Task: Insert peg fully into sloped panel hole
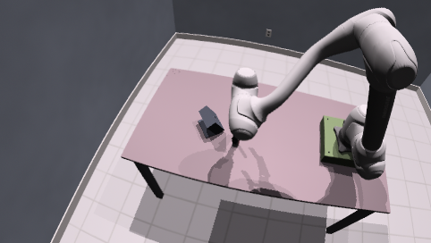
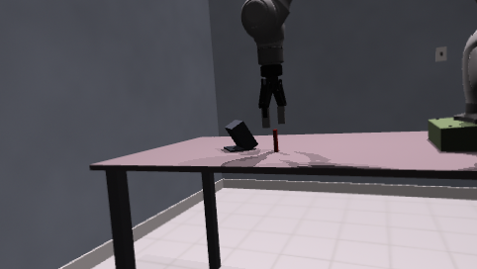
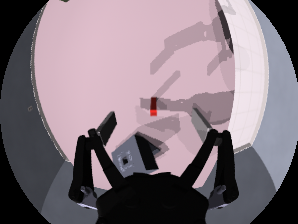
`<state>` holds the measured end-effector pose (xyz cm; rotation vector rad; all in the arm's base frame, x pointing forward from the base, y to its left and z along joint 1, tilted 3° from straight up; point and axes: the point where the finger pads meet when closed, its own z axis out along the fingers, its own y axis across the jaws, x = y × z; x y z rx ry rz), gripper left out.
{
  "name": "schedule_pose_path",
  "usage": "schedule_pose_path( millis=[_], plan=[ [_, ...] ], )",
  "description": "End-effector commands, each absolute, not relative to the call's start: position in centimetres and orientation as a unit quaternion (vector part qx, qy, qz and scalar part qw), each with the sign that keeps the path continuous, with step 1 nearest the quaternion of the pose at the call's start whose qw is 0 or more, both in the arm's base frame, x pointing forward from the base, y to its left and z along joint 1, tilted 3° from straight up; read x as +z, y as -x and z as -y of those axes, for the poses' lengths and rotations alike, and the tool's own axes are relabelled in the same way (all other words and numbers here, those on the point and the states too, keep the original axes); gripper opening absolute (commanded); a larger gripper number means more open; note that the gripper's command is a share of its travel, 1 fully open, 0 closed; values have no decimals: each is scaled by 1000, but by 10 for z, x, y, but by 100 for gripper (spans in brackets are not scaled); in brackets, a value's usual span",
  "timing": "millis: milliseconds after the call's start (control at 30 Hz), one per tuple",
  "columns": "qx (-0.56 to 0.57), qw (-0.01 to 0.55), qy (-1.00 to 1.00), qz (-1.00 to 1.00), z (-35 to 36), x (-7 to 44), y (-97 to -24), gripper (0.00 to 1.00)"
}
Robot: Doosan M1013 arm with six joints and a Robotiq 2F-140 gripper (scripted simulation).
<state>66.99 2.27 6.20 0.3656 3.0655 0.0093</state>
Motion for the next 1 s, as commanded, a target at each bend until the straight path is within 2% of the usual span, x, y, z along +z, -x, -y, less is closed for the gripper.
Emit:
schedule_pose_path(
  millis=[0,800,967],
  plan=[
    [3,27,-118,-993,-23,58,-670,100],
    [3,27,-118,-993,-23,34,-671,100],
    [3,27,-118,-993,-23,35,-671,95]
  ],
)
